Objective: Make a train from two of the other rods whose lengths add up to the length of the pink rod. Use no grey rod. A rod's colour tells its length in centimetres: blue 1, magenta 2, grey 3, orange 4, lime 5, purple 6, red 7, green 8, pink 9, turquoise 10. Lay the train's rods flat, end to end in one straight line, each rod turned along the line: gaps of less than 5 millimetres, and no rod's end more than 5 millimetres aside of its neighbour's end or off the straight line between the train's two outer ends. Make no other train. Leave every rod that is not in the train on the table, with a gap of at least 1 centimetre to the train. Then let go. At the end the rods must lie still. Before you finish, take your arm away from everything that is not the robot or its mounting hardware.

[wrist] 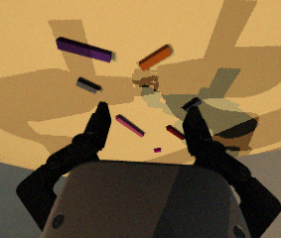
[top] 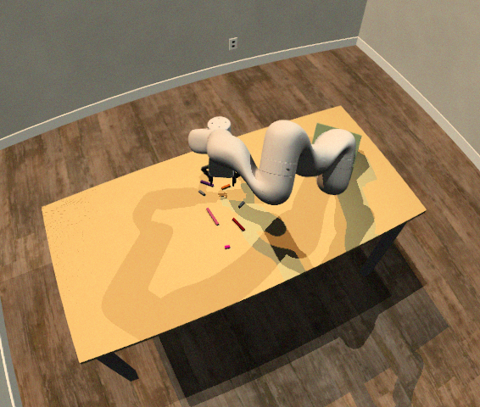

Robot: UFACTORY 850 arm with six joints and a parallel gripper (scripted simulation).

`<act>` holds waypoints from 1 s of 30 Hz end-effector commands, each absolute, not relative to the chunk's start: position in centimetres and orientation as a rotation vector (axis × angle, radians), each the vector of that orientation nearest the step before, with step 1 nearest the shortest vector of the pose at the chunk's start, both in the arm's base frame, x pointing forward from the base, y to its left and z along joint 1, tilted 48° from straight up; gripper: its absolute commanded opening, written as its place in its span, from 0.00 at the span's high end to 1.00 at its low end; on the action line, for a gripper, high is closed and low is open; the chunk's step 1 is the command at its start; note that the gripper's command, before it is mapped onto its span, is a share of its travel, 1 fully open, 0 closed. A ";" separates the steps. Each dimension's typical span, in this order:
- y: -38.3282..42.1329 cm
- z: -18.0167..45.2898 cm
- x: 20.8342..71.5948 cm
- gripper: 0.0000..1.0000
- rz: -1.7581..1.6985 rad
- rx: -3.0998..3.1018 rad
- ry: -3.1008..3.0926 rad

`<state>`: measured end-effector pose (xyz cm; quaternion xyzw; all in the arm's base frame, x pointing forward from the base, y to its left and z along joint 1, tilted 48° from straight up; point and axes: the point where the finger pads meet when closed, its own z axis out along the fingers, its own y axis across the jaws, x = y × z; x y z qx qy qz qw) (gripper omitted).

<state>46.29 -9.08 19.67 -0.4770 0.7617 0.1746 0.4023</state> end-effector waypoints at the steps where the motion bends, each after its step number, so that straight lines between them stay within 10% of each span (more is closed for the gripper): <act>1: -11.0 18.4 46.8 0.00 0.460 -1.057 2.070; 30: -12.0 17.7 46.9 0.00 0.467 -0.971 2.138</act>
